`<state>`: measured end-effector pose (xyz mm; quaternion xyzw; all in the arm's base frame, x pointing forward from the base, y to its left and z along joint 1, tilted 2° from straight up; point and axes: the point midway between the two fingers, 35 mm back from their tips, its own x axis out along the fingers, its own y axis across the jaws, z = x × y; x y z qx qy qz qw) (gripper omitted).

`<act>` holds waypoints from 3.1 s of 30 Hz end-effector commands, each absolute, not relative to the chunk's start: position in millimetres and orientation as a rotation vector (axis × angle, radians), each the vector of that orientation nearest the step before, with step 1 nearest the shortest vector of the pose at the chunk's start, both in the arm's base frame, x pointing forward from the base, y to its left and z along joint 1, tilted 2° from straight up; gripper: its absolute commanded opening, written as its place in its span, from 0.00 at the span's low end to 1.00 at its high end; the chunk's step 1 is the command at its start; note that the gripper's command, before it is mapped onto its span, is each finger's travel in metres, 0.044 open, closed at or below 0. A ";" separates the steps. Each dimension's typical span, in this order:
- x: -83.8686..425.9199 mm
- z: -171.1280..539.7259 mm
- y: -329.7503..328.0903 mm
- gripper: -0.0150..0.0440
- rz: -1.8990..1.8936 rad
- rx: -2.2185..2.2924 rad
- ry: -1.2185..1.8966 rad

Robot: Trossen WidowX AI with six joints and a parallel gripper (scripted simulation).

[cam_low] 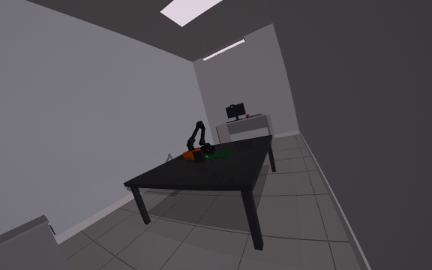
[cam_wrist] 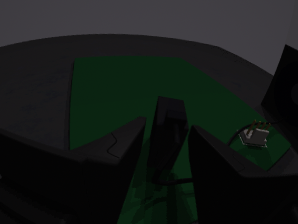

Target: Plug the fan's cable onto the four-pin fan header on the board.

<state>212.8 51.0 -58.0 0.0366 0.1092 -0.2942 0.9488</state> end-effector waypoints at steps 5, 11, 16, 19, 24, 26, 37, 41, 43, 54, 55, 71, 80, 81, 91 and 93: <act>216.9 -61.6 51.0 0.71 -0.623 0.062 0.279; 223.8 -66.5 51.0 0.98 -0.661 0.045 0.376; 229.2 -69.3 50.8 1.00 -0.687 0.035 0.459; 232.3 -70.4 50.6 1.00 -0.700 0.031 0.508; 237.2 -71.2 50.2 1.00 -0.719 0.027 0.590; 239.1 -71.2 49.9 1.00 -0.725 0.027 0.623; 248.3 -67.3 48.0 1.00 -0.744 0.037 0.802; 251.1 -64.4 47.1 1.00 -0.745 0.046 0.865; 252.4 -62.7 46.6 1.00 -0.745 0.051 0.897; 258.1 -49.3 43.3 1.00 -0.726 0.093 1.063; 258.4 -47.8 43.0 1.00 -0.723 0.098 1.077; 260.9 -17.4 37.0 1.00 -0.650 0.195 1.288; 259.1 4.0 33.7 1.00 -0.590 0.263 1.384; 258.8 6.6 33.4 1.00 -0.582 0.271 1.393; 253.9 34.1 30.1 1.00 -0.499 0.358 1.478; 252.6 40.0 29.5 1.00 -0.481 0.377 1.492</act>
